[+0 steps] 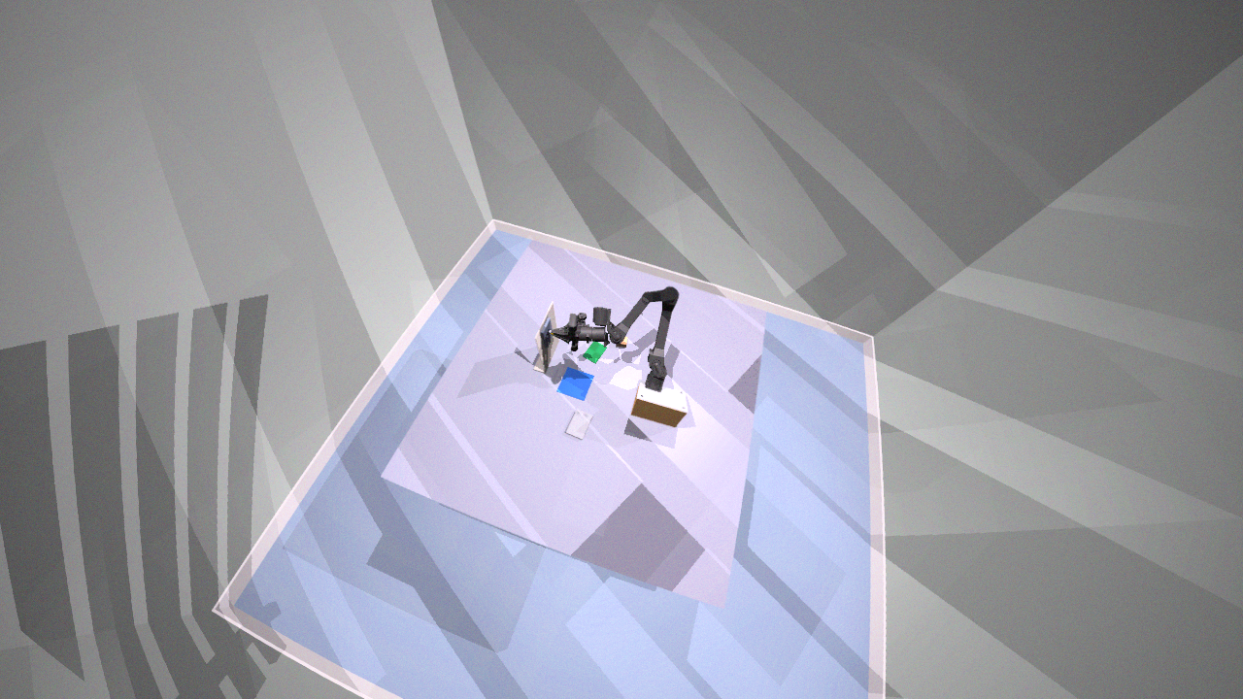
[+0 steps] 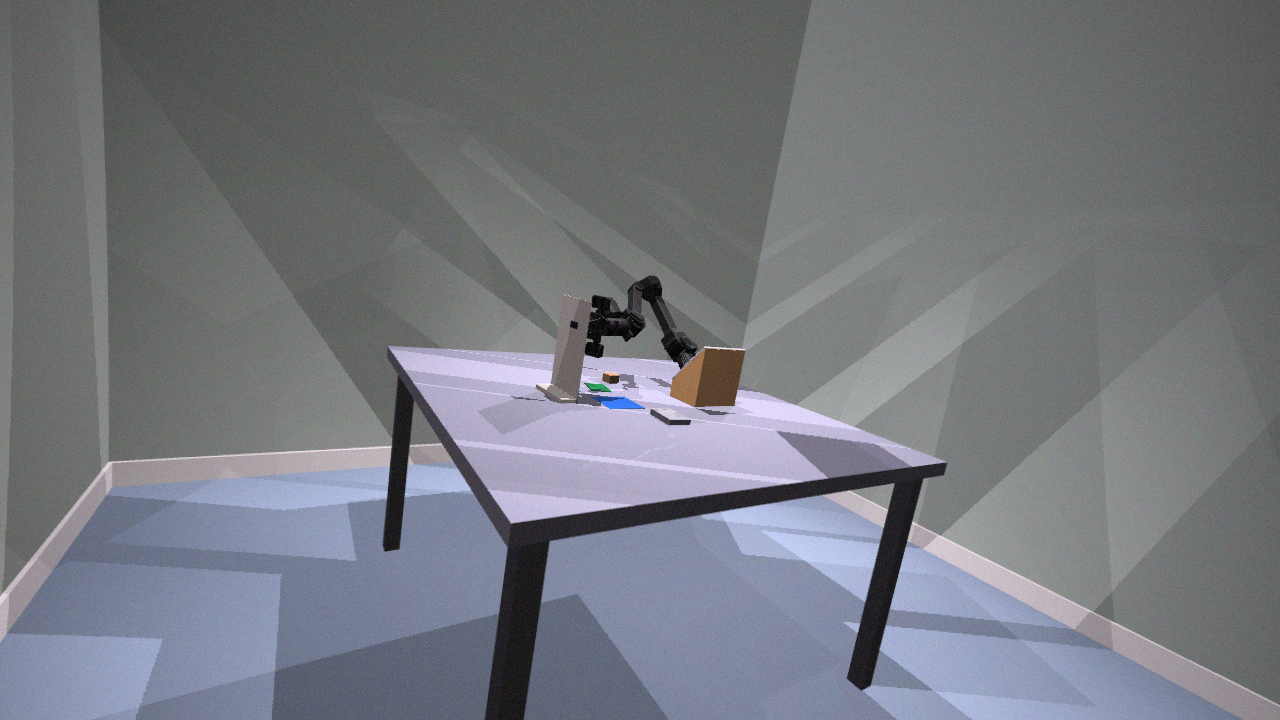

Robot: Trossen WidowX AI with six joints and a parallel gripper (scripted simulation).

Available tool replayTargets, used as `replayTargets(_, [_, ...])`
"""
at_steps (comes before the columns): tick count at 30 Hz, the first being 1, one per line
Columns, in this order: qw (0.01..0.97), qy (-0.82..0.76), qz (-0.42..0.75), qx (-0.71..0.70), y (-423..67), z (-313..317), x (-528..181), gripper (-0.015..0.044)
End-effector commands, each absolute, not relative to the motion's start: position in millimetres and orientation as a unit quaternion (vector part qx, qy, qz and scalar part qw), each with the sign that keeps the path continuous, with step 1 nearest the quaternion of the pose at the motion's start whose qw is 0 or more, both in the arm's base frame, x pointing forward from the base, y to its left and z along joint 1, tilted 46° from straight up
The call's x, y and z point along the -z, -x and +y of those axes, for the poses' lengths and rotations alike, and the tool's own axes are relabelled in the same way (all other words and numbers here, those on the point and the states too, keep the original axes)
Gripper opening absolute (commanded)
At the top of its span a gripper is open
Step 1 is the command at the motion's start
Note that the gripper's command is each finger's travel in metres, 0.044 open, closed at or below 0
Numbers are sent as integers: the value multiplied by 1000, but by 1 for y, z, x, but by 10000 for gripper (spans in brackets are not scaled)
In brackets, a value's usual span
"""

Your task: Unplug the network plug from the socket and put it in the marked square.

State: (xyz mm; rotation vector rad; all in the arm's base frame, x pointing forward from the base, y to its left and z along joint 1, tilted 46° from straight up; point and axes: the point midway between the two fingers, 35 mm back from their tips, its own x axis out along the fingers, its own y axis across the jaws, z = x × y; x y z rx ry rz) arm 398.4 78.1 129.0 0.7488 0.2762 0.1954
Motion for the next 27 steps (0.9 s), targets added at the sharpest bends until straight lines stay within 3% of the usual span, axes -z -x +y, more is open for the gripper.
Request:
replayTargets(1, [918,-362,133,-94,-399,78,-130,0])
replayTargets(27, [918,-362,133,-94,-383,77,-129,0])
